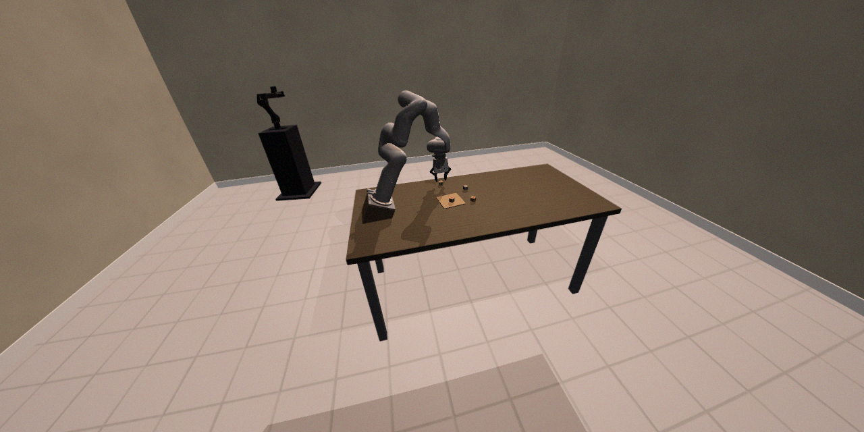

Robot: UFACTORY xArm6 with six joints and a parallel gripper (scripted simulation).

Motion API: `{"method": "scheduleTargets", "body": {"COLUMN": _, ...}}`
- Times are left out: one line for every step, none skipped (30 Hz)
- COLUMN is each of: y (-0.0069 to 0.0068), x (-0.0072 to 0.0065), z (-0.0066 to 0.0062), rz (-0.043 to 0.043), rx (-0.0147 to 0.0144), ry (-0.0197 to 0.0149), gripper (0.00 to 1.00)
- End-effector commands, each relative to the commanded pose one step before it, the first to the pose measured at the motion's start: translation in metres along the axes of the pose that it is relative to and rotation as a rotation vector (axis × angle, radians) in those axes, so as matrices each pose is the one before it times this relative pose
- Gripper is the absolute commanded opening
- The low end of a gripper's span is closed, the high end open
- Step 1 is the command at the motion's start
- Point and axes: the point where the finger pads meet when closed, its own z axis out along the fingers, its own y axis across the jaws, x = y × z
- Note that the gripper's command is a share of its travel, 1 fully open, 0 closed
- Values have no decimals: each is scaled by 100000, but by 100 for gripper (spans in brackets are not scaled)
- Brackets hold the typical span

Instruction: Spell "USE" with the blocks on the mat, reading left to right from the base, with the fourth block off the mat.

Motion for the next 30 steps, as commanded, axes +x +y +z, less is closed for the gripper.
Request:
{"method": "scheduleTargets", "body": {"y": 121, "x": 73, "z": -101, "rz": 35, "rx": -281, "ry": 211, "gripper": 63}}
{"method": "scheduleTargets", "body": {"y": 0, "x": 0, "z": 0, "rz": 0, "rx": 0, "ry": 0, "gripper": 63}}
{"method": "scheduleTargets", "body": {"y": 0, "x": 0, "z": 0, "rz": 0, "rx": 0, "ry": 0, "gripper": 63}}
{"method": "scheduleTargets", "body": {"y": 0, "x": 0, "z": 0, "rz": 0, "rx": 0, "ry": 0, "gripper": 63}}
{"method": "scheduleTargets", "body": {"y": 0, "x": 0, "z": 0, "rz": 0, "rx": 0, "ry": 0, "gripper": 63}}
{"method": "scheduleTargets", "body": {"y": 0, "x": 0, "z": 0, "rz": 0, "rx": 0, "ry": 0, "gripper": 63}}
{"method": "scheduleTargets", "body": {"y": 0, "x": 0, "z": 0, "rz": 0, "rx": 0, "ry": 0, "gripper": 63}}
{"method": "scheduleTargets", "body": {"y": 0, "x": 0, "z": 0, "rz": 0, "rx": 0, "ry": 0, "gripper": 63}}
{"method": "scheduleTargets", "body": {"y": 0, "x": 0, "z": 0, "rz": 0, "rx": 0, "ry": 0, "gripper": 63}}
{"method": "scheduleTargets", "body": {"y": 0, "x": 0, "z": 0, "rz": 0, "rx": 0, "ry": 0, "gripper": 63}}
{"method": "scheduleTargets", "body": {"y": 0, "x": 0, "z": 0, "rz": 0, "rx": 0, "ry": 0, "gripper": 63}}
{"method": "scheduleTargets", "body": {"y": 0, "x": 0, "z": 0, "rz": 0, "rx": 0, "ry": 0, "gripper": 63}}
{"method": "scheduleTargets", "body": {"y": 0, "x": 0, "z": 0, "rz": 0, "rx": 0, "ry": 0, "gripper": 63}}
{"method": "scheduleTargets", "body": {"y": 0, "x": 0, "z": 0, "rz": 0, "rx": 0, "ry": 0, "gripper": 63}}
{"method": "scheduleTargets", "body": {"y": 0, "x": 0, "z": 1, "rz": 0, "rx": 0, "ry": 0, "gripper": 63}}
{"method": "scheduleTargets", "body": {"y": 0, "x": 0, "z": 7, "rz": 0, "rx": 0, "ry": 0, "gripper": 63}}
{"method": "scheduleTargets", "body": {"y": 0, "x": 0, "z": 18, "rz": 0, "rx": 0, "ry": 0, "gripper": 63}}
{"method": "scheduleTargets", "body": {"y": 0, "x": 0, "z": 32, "rz": 0, "rx": -1, "ry": -1, "gripper": 63}}
{"method": "scheduleTargets", "body": {"y": 0, "x": 0, "z": 49, "rz": 0, "rx": -1, "ry": -1, "gripper": 63}}
{"method": "scheduleTargets", "body": {"y": 0, "x": 0, "z": 68, "rz": 0, "rx": -1, "ry": -1, "gripper": 63}}
{"method": "scheduleTargets", "body": {"y": 0, "x": 0, "z": 0, "rz": 0, "rx": 0, "ry": 0, "gripper": 63}}
{"method": "scheduleTargets", "body": {"y": 0, "x": 0, "z": 0, "rz": 0, "rx": 0, "ry": 0, "gripper": 63}}
{"method": "scheduleTargets", "body": {"y": 0, "x": 0, "z": 87, "rz": 0, "rx": 0, "ry": 0, "gripper": 63}}
{"method": "scheduleTargets", "body": {"y": 0, "x": 0, "z": 106, "rz": 0, "rx": 1, "ry": 1, "gripper": 63}}
{"method": "scheduleTargets", "body": {"y": -1, "x": 0, "z": 125, "rz": 0, "rx": 3, "ry": 2, "gripper": 63}}
{"method": "scheduleTargets", "body": {"y": 1, "x": 0, "z": 140, "rz": 0, "rx": -3, "ry": -3, "gripper": 63}}
{"method": "scheduleTargets", "body": {"y": 0, "x": 0, "z": 155, "rz": 0, "rx": -1, "ry": 0, "gripper": 63}}
{"method": "scheduleTargets", "body": {"y": -1, "x": 0, "z": 167, "rz": 0, "rx": 3, "ry": 2, "gripper": 63}}
{"method": "scheduleTargets", "body": {"y": 1, "x": 0, "z": 175, "rz": 0, "rx": -2, "ry": -2, "gripper": 63}}
{"method": "scheduleTargets", "body": {"y": 0, "x": 0, "z": 181, "rz": 0, "rx": 0, "ry": 0, "gripper": 63}}
